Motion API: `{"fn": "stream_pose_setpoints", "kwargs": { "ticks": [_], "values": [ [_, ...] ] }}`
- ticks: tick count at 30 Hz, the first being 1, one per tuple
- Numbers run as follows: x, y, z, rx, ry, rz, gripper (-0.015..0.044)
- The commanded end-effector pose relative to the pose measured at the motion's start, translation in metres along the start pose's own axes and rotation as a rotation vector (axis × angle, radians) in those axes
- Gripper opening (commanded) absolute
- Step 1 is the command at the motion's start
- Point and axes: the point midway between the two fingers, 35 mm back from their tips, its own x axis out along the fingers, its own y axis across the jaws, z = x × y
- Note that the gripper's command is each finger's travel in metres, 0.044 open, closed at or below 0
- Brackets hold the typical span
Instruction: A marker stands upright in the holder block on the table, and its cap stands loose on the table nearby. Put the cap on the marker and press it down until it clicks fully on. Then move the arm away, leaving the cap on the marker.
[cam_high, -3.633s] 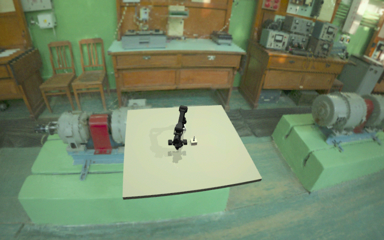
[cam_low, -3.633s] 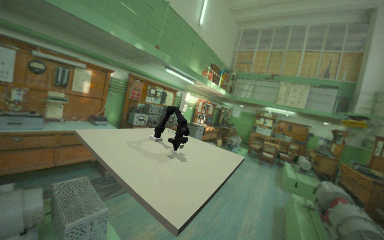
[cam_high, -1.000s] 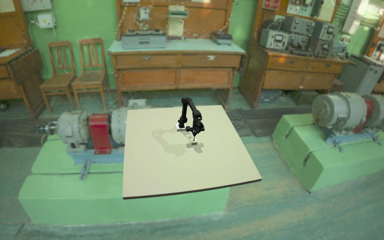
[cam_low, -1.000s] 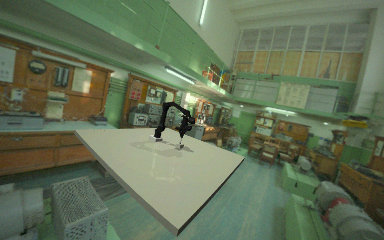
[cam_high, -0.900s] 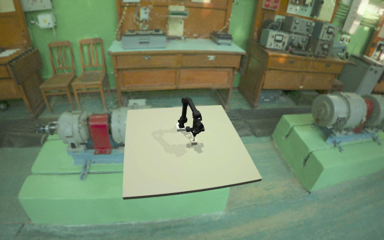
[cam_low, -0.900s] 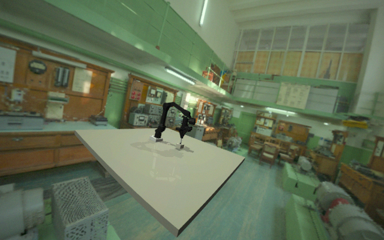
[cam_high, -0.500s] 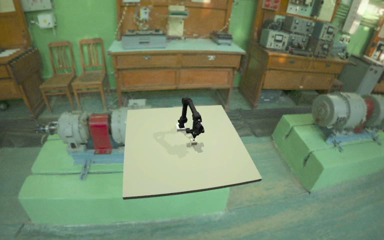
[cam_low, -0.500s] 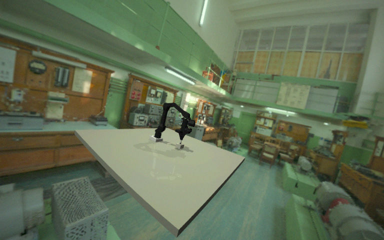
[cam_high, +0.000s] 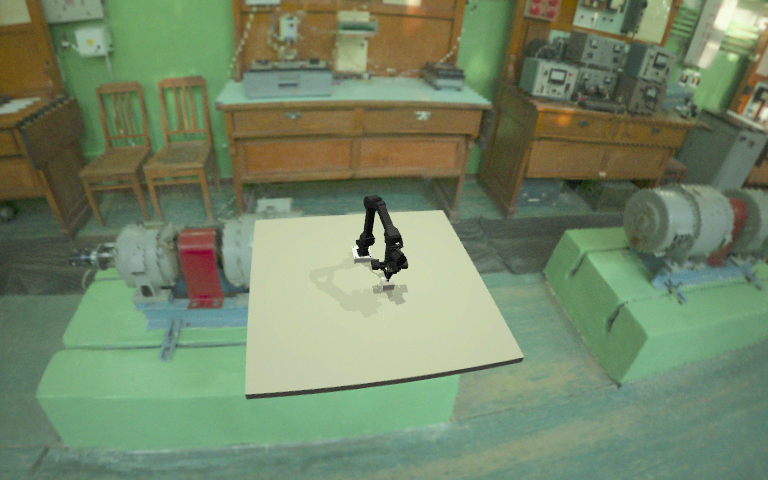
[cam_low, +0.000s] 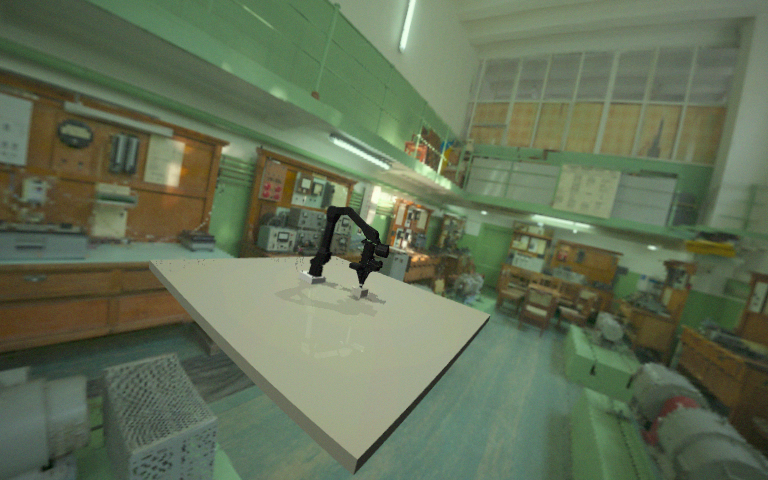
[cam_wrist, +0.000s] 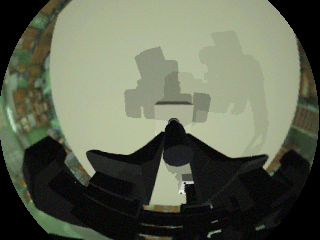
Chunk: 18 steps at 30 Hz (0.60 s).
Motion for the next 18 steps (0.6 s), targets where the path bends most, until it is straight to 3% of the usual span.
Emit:
{"fn": "stream_pose_setpoints", "kwargs": {
  "ticks": [1,4,18],
  "values": [
    [0.0015,-0.0005,0.0006,0.004,-0.004,-0.004,0.0000],
    [0.0017,-0.0006,0.0006,0.004,-0.004,-0.004,0.0000],
    [0.0011,-0.0002,0.0001,0.000,-0.001,-0.001,0.0368]
  ]
}}
